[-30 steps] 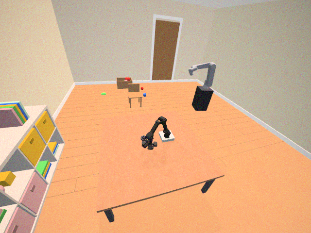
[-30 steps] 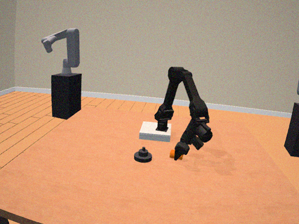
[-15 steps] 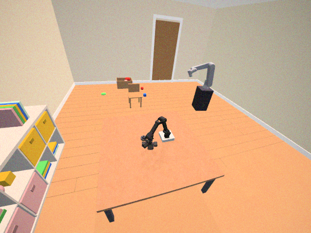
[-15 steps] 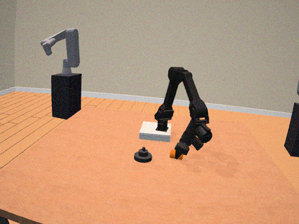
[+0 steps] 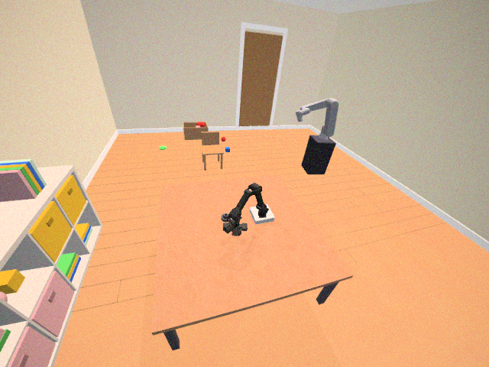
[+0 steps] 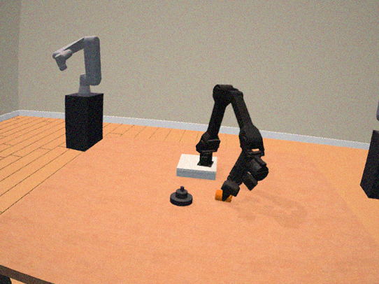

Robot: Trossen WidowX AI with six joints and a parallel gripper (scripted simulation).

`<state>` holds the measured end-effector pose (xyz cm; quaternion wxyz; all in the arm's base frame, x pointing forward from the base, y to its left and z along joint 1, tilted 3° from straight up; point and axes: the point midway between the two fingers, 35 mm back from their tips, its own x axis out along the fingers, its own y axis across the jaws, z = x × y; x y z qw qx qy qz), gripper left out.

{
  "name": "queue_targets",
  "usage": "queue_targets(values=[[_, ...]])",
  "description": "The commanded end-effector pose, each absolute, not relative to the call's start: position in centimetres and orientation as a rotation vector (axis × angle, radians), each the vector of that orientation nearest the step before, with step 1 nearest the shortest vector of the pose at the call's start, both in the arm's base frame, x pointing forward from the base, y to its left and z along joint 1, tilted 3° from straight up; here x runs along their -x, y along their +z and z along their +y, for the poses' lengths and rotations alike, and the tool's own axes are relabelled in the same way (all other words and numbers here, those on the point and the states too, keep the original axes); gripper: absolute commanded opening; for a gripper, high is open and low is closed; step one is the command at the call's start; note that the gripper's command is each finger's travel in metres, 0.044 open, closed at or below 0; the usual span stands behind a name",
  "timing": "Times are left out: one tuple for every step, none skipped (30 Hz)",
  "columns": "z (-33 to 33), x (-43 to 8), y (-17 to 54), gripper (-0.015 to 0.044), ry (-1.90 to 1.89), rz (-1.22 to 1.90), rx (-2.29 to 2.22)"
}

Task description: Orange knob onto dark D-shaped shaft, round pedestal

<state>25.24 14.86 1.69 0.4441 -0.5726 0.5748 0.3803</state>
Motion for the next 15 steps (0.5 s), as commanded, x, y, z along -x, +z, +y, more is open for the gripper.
queue_targets(values=[[14.6,-25.2,1.9,0.018,0.973,1.385,1.382],[14.5,-25.2,2.0,0.018,0.984,1.372,1.37],[14.4,-25.2,2.1,0.018,0.993,1.359,1.358],[14.3,-25.2,2.1,0.018,1.003,1.346,1.347],[14.2,-25.2,2.2,0.018,1.012,1.333,1.335],[14.2,-25.2,2.3,0.018,1.022,1.32,1.324],[14.1,-25.2,2.3,0.018,1.031,1.308,1.312],[14.0,-25.2,2.4,0.018,1.04,1.295,1.301],[13.9,-25.2,2.5,0.018,1.049,1.282,1.289],[13.8,-25.2,2.5,0.018,1.058,1.269,1.278],[13.7,-25.1,2.6,0.018,1.067,1.256,1.266],[13.6,-25.1,2.6,0.018,1.076,1.243,1.255],[13.5,-25.1,2.7,0.018,1.085,1.23,1.243],[13.4,-25.1,2.7,0.018,1.093,1.217,1.231],[13.3,-25.1,2.8,0.018,1.102,1.204,1.22]])
